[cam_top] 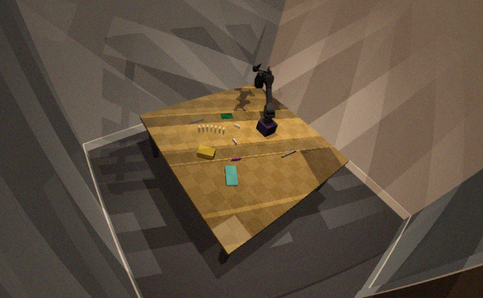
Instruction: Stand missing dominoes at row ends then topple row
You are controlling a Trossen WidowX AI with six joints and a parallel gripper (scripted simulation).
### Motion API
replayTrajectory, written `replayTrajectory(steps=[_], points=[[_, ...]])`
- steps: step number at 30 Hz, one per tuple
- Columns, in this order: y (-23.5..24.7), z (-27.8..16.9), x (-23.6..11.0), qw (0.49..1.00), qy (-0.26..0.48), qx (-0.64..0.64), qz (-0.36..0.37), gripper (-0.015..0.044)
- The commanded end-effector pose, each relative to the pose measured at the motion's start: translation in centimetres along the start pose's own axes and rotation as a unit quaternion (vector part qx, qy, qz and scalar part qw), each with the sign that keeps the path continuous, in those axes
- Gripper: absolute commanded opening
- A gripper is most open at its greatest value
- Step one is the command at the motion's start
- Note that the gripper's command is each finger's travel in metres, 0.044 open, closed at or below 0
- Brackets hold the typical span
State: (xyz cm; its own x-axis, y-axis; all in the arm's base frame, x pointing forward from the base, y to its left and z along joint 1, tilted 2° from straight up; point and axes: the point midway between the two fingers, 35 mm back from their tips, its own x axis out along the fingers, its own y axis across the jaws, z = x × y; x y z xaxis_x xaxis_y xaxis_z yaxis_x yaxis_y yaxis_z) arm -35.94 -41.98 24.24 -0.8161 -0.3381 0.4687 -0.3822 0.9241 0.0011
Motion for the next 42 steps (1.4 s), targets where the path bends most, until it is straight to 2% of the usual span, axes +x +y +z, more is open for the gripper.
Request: replayTrajectory(steps=[1, 3, 10, 14, 18, 24, 31, 37, 42], points=[[-0.1, -0.1, -0.1, 1.0, 0.0, -0.005, -0.002, 0.0426], [-1.1, -0.5, -0.5, 0.999, -0.002, -0.042, -0.017, 0.044], [-10.5, -1.2, -5.4, 0.963, -0.03, -0.221, -0.149, 0.044], [-16.1, -2.0, -9.8, 0.911, -0.017, -0.334, -0.241, 0.044], [-21.0, -3.1, -15.1, 0.836, 0.021, -0.438, -0.329, 0.044], [-26.6, -5.1, -24.4, 0.684, 0.12, -0.569, -0.44, 0.044], [-29.9, -8.0, -36.5, 0.466, 0.287, -0.66, -0.515, 0.044], [-29.8, -11.3, -46.9, 0.291, 0.445, -0.664, -0.526, 0.044], [-27.7, -13.6, -55.2, 0.13, 0.58, -0.638, -0.49, 0.044]])
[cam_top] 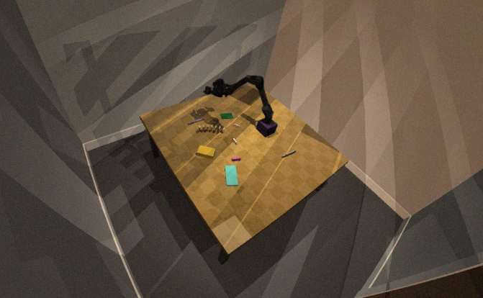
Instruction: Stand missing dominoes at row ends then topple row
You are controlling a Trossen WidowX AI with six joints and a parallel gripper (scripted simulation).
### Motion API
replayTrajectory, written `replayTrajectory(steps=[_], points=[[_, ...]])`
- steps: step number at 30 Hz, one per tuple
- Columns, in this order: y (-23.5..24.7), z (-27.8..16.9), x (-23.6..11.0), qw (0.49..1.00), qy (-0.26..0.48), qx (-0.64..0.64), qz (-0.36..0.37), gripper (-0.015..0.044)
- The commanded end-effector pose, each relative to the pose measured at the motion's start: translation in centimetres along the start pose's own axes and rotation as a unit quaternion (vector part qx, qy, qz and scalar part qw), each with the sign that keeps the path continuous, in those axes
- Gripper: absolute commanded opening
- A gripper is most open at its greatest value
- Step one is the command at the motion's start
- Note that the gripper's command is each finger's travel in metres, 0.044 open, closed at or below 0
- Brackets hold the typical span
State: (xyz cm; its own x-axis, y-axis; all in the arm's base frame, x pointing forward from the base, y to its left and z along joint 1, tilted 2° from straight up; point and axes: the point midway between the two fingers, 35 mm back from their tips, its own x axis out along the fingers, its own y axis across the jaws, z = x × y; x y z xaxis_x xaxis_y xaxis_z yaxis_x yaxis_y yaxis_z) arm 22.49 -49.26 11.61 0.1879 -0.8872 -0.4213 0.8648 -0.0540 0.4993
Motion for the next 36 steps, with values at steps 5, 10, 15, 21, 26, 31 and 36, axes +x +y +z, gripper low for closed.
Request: replayTrajectory(steps=[5, 10, 15, 21, 26, 31, 36], points=[[5.6, -10.9, -5.2, 0.937, 0.146, -0.312, 0.063, 0.044], [7.9, -17.7, -10.6, 0.818, 0.219, -0.514, 0.137, 0.044], [8.7, -23.7, -17.0, 0.639, 0.264, -0.686, 0.226, 0.044], [7.8, -29.0, -25.6, 0.368, 0.277, -0.821, 0.338, 0.044], [5.5, -31.6, -32.7, 0.113, 0.257, -0.863, 0.421, 0.044], [2.8, -32.1, -37.0, -0.063, 0.229, -0.852, 0.466, 0.044], [2.8, -32.1, -37.0, -0.063, 0.229, -0.852, 0.466, 0.044]])
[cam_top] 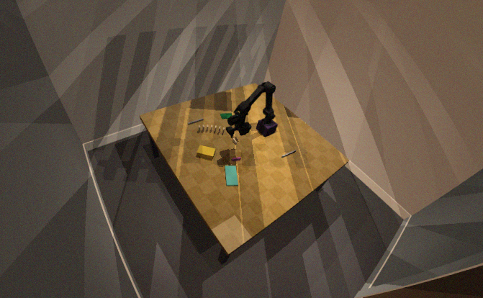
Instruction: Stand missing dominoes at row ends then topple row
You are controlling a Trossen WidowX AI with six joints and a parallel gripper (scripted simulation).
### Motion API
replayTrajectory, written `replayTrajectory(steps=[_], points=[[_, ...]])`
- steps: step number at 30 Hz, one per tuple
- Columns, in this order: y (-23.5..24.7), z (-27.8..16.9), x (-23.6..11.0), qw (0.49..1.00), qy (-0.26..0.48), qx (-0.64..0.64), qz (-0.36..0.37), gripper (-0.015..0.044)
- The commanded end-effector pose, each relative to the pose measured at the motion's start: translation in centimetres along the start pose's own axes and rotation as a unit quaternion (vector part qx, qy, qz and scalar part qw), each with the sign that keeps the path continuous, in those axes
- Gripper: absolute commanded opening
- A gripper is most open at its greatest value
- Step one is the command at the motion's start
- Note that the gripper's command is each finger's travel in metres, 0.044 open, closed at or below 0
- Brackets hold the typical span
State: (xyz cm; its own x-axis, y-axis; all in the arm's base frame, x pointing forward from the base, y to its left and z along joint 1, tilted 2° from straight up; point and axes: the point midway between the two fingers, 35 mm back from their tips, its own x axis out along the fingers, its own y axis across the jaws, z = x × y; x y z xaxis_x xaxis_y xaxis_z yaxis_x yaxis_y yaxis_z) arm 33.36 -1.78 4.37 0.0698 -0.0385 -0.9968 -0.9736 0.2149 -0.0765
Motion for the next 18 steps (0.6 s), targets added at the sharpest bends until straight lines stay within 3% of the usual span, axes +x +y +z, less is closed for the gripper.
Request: replayTrajectory(steps=[1, 8, 18], points=[[0.4, -0.2, 0.2, 1.0, -0.001, -0.01, 0.008, 0.044], [0.5, -0.2, 6.4, 1.0, 0.0, -0.01, 0.008, 0.044], [0.6, 0.0, 7.3, 1.0, -0.001, -0.01, 0.008, 0.044]])
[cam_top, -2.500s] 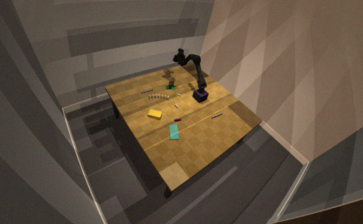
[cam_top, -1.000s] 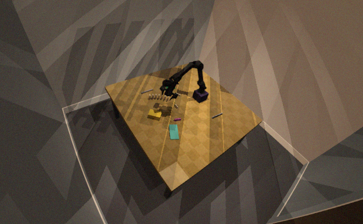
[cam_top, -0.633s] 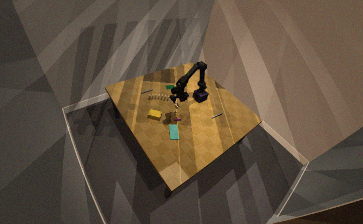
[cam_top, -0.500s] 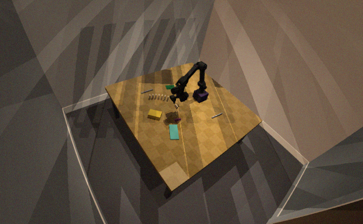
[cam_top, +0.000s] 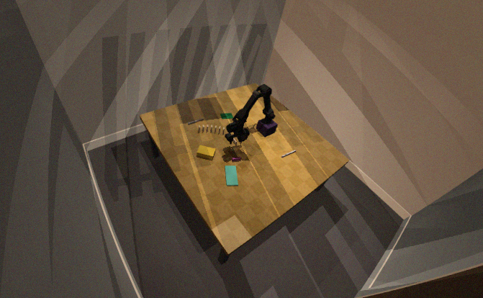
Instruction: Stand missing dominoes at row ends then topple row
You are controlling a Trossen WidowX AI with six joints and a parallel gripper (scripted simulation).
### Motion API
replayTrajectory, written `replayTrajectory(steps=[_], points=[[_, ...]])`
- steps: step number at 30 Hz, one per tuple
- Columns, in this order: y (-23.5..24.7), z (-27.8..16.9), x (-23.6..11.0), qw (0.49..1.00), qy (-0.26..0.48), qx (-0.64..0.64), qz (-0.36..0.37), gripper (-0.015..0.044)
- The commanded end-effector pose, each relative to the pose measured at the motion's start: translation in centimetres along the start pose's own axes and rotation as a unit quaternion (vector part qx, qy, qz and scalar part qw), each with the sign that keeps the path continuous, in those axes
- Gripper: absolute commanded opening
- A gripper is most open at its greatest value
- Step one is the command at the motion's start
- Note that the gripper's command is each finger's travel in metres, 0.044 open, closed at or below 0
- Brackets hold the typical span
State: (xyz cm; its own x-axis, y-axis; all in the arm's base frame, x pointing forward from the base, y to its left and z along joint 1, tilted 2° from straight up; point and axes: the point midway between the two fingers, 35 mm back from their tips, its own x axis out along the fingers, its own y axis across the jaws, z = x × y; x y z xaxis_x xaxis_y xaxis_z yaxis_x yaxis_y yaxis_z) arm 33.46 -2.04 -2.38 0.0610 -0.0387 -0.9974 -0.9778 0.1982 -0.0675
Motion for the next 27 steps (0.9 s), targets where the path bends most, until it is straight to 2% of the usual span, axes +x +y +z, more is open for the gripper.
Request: replayTrajectory(steps=[1, 9, 25, 27], points=[[0.19, 0.05, 0.73, 1.0, -0.002, -0.001, 0.004, 0.044], [0.23, 0.05, 1.31, 1.0, -0.002, -0.001, 0.004, 0.044], [0.23, 0.05, 1.31, 1.0, -0.002, -0.001, 0.004, 0.002], [0.23, 0.05, 1.31, 1.0, -0.002, -0.001, 0.004, 0.002]])
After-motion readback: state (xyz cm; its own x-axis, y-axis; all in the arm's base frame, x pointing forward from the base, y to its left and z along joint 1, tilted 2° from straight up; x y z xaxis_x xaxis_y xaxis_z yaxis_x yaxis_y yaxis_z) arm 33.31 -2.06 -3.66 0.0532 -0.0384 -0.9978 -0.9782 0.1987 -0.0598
